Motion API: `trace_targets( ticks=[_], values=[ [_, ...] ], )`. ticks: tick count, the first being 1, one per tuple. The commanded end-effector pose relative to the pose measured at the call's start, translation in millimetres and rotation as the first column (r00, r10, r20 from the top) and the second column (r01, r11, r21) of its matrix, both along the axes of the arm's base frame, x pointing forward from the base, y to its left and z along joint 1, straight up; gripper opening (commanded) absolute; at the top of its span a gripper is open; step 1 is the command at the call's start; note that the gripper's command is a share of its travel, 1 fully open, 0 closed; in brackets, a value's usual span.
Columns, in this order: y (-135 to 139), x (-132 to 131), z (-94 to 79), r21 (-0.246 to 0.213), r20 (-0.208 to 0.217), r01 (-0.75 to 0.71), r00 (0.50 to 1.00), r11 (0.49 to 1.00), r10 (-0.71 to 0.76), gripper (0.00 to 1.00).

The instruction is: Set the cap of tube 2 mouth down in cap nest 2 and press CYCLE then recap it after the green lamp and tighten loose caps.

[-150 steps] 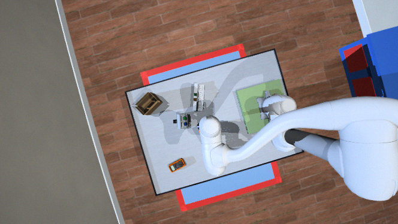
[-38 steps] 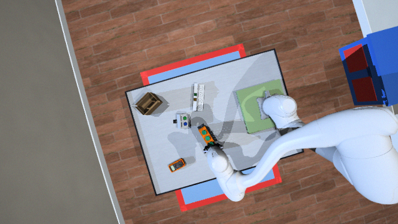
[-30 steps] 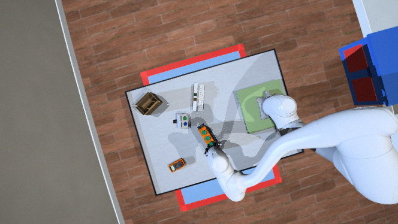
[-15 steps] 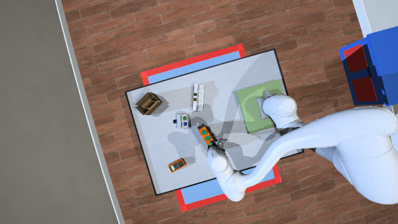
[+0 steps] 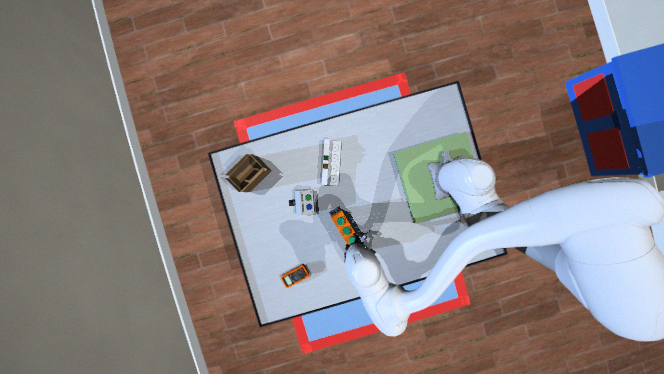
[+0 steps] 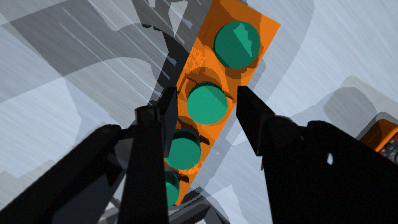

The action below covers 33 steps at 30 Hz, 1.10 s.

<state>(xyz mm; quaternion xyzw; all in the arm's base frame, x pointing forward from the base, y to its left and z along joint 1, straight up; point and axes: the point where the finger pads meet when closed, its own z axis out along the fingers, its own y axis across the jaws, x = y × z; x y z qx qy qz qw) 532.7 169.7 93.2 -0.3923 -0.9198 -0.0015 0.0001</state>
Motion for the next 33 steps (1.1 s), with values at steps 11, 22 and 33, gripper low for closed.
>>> trace_targets(
  ticks=[11,22,33],
  values=[
    [0.0,-0.6,-2.0,-0.003,0.001,0.733,0.681,0.681,-0.733,0.41],
    [-0.6,-0.2,-0.9,-0.002,0.000,0.828,0.561,0.561,-0.828,0.41],
    [-0.6,-0.2,-0.9,-0.002,0.000,0.828,0.561,0.561,-0.828,0.30]
  ],
)
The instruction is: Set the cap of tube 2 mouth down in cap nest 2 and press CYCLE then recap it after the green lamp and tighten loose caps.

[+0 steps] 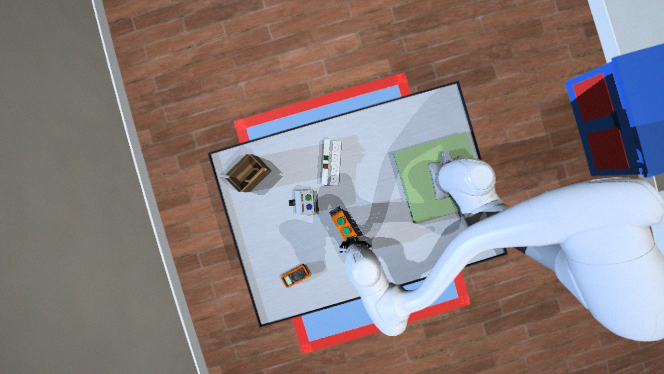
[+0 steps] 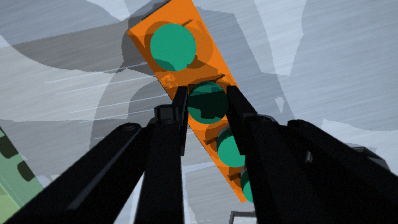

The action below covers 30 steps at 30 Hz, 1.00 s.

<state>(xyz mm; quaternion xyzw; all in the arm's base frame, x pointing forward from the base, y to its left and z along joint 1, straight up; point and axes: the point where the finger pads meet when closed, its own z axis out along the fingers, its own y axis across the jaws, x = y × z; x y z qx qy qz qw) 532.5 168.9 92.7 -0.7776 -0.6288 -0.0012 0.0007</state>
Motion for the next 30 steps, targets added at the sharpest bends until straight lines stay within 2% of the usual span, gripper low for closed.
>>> trace_targets(
  ticks=[1,2,4,7,11,16,21,23,27,30],
  values=[
    [0.2,0.0,-0.3,-0.002,0.000,0.000,1.000,1.000,0.000,0.30],
    [0.2,0.0,-0.3,-0.002,0.000,0.000,1.000,1.000,0.000,0.30],
    [-0.1,-0.3,-1.3,-0.006,-0.001,-0.109,0.994,0.994,0.109,0.30],
    [0.6,-0.4,-1.2,0.000,-0.001,-0.152,0.988,0.988,0.152,0.30],
    [0.5,-0.3,-1.2,0.001,-0.001,-0.343,0.939,0.939,0.343,0.30],
    [-0.1,-0.2,-1.1,0.001,0.000,-0.564,0.826,0.826,0.564,0.30],
    [-0.2,-0.3,-1.0,0.001,0.000,-0.751,0.660,0.660,0.751,0.30],
    [-0.2,-0.3,-1.0,0.001,0.000,-0.751,0.660,0.660,0.751,0.30],
    [-0.1,-0.4,-1.0,0.001,0.001,-0.866,0.501,0.501,0.866,0.30],
    [0.3,0.0,-0.2,-0.003,0.000,-0.866,0.500,0.500,0.866,0.30]
  ],
)
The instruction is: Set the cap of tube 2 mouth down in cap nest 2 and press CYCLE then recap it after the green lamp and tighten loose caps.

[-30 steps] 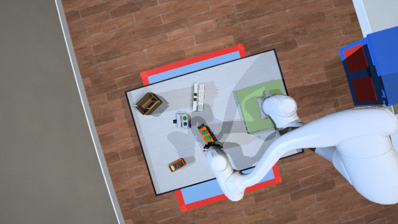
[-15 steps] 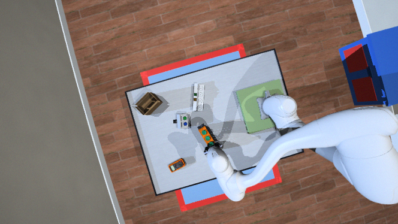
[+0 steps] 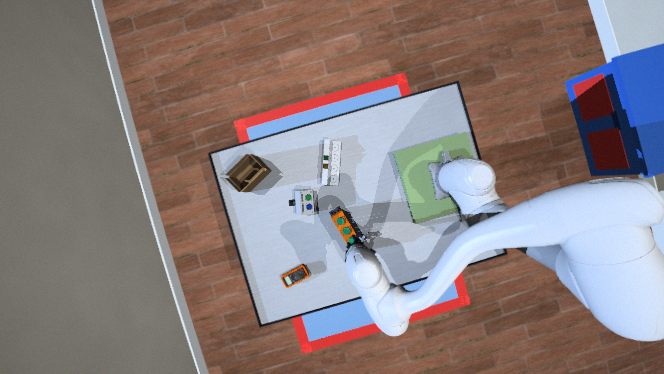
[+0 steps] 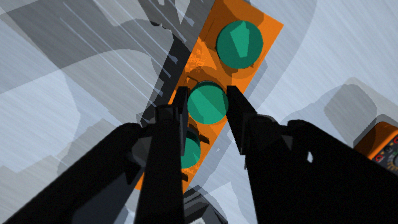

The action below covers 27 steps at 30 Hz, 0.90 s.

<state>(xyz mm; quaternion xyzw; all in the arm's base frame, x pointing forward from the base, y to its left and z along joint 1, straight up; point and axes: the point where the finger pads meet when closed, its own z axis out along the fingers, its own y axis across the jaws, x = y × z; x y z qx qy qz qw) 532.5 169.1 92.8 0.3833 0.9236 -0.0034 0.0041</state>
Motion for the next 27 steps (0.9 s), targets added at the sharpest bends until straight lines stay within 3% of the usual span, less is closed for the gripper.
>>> trace_targets(
  ticks=[1,2,3,15,18,22,25,27],
  values=[
    [0.1,0.0,-0.3,0.009,-0.004,-0.053,0.999,0.999,0.053,0.30],
    [0.1,0.0,-0.3,0.009,-0.004,-0.053,0.999,0.999,0.053,0.30],
    [-0.4,-0.5,-0.3,0.012,-0.007,-0.052,0.999,0.999,0.052,0.41],
    [0.1,0.0,0.1,0.009,-0.004,-0.053,0.999,0.999,0.053,0.41],
    [-0.4,-0.5,-0.3,0.009,-0.006,0.201,0.979,0.979,-0.201,0.41],
    [0.2,-0.8,-0.3,0.007,-0.004,0.455,0.890,0.890,-0.455,0.41],
    [0.2,-0.8,-0.3,0.007,-0.004,0.610,0.793,0.793,-0.610,0.41],
    [0.2,-0.8,-0.3,0.007,-0.004,0.610,0.793,0.793,-0.610,0.41]
  ],
)
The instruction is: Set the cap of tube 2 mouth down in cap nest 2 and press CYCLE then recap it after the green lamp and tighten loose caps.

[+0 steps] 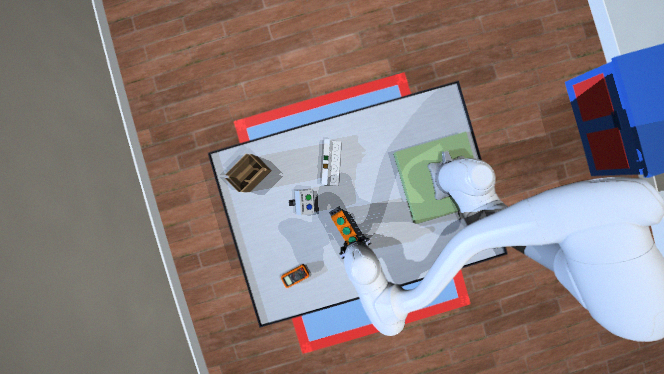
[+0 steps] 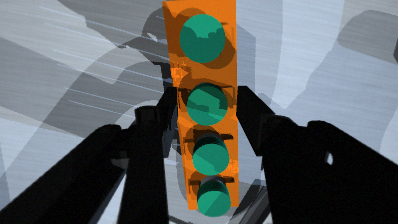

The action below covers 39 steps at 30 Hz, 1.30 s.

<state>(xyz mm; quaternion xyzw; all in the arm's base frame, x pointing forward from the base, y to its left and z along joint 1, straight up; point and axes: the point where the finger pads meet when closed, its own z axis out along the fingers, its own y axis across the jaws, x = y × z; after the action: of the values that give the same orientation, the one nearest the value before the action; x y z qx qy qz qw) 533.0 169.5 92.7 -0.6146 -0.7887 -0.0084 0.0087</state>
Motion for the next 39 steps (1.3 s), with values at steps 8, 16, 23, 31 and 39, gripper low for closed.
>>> trace_targets(
  ticks=[8,16,23,31,39],
  values=[
    [-0.4,-1.6,0.0,-0.028,0.005,0.440,0.898,0.897,-0.441,0.41],
    [-0.6,-0.6,0.5,-0.023,0.004,0.441,0.897,0.897,-0.441,0.30],
    [-0.5,-0.6,0.5,-0.023,0.004,0.441,0.897,0.897,-0.441,0.30],
    [-0.3,-1.5,-0.7,-0.022,0.001,0.204,0.979,0.979,-0.204,0.30],
    [-1.0,-1.3,-0.6,-0.021,0.002,-0.092,0.996,0.996,0.092,0.30]
  ],
)
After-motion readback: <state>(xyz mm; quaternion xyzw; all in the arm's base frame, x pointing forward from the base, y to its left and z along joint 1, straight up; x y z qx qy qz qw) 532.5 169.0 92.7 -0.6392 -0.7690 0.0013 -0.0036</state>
